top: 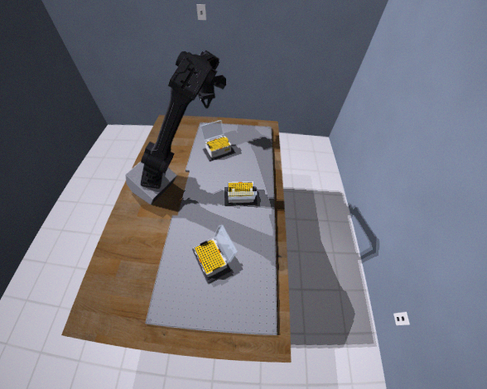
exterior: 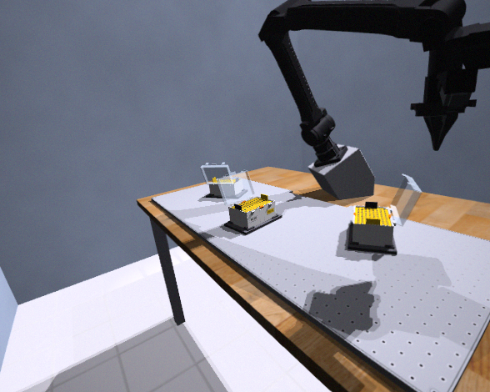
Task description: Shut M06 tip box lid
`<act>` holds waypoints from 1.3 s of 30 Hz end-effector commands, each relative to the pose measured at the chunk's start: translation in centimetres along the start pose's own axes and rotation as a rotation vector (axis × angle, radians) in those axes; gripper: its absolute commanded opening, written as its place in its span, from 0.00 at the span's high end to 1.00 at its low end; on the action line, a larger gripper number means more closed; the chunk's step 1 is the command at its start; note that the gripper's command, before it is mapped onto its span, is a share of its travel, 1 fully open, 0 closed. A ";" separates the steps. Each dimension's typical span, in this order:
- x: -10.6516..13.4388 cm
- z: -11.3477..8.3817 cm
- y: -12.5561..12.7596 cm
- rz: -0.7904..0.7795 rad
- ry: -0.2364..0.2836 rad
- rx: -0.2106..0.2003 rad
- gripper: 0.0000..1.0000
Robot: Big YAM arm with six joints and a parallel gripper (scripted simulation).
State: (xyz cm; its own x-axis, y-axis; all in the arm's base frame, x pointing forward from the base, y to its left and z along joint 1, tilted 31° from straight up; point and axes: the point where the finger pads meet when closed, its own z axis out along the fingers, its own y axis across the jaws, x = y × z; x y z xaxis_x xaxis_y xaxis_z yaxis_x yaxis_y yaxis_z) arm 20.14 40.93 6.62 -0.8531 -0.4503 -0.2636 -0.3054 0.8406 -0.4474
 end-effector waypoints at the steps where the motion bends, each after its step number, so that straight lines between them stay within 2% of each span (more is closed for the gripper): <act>1: -1.8 -1.7 1.2 0.002 -0.025 -0.029 1.00; 20: -1.8 -1.7 1.2 0.003 -0.025 -0.029 1.00; 32: -1.7 -1.7 1.2 -0.398 -0.030 -0.025 1.00; 34: -1.7 -1.7 1.2 -0.398 -0.030 -0.025 1.00; 39: -1.7 -1.7 1.2 -0.565 -0.032 -0.023 1.00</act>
State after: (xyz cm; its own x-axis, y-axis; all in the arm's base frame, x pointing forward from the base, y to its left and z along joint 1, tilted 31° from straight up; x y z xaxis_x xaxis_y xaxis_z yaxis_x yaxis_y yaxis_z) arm 20.17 40.92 6.63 -0.6449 -0.7625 -0.0515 -0.6355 0.5724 -0.5182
